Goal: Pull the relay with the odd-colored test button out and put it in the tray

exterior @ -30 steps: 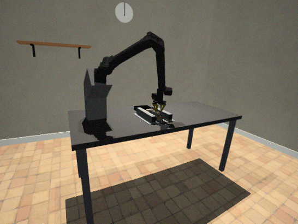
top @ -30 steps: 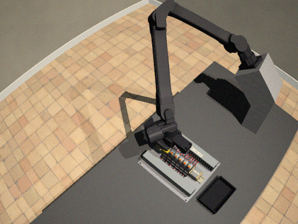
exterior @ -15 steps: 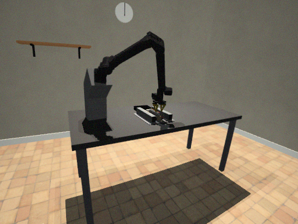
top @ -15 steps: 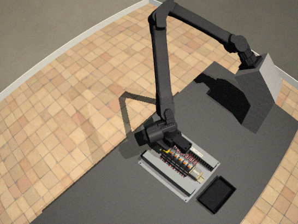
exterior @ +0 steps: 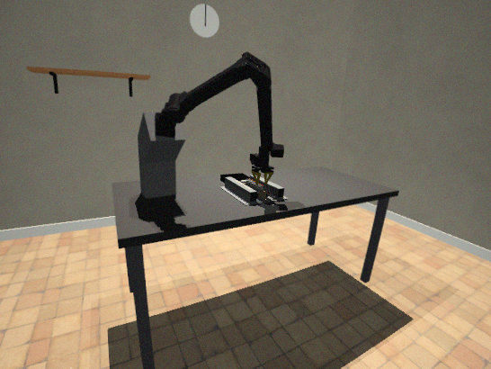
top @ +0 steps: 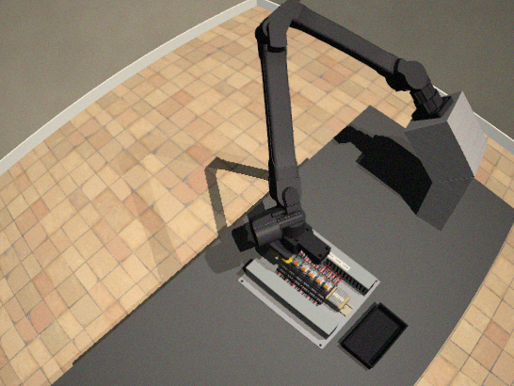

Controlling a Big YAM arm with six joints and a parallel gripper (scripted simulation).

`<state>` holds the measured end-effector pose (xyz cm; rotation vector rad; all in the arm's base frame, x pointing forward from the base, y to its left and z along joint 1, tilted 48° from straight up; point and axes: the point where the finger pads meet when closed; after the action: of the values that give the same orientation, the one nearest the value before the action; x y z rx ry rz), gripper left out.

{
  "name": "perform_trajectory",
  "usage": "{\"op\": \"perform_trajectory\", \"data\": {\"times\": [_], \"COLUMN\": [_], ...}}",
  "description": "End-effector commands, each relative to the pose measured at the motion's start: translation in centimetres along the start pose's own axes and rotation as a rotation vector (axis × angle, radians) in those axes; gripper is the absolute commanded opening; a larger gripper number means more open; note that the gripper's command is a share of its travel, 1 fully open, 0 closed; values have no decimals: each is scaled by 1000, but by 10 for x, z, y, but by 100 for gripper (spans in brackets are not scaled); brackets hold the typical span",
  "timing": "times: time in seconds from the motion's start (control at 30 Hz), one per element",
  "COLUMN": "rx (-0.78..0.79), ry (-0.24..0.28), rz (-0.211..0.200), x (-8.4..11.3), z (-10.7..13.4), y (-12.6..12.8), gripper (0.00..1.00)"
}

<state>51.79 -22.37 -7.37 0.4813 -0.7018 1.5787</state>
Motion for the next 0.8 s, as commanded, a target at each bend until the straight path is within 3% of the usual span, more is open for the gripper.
{"op": "perform_trajectory", "data": {"times": [0.0, 0.77], "rx": [-15, -11], "ry": [3, 2], "rz": [17, 20], "x": [7, 9], "z": [12, 9], "y": [-4, -5], "gripper": [59, 59]}}
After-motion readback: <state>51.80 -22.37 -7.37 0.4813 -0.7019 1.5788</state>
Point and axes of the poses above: the point where the finger pads meet when closed, its own x axis back along the fingers, its own y axis across the jaws, z = x × y, and after that the axes turned 7 degrees about -x, right-handed
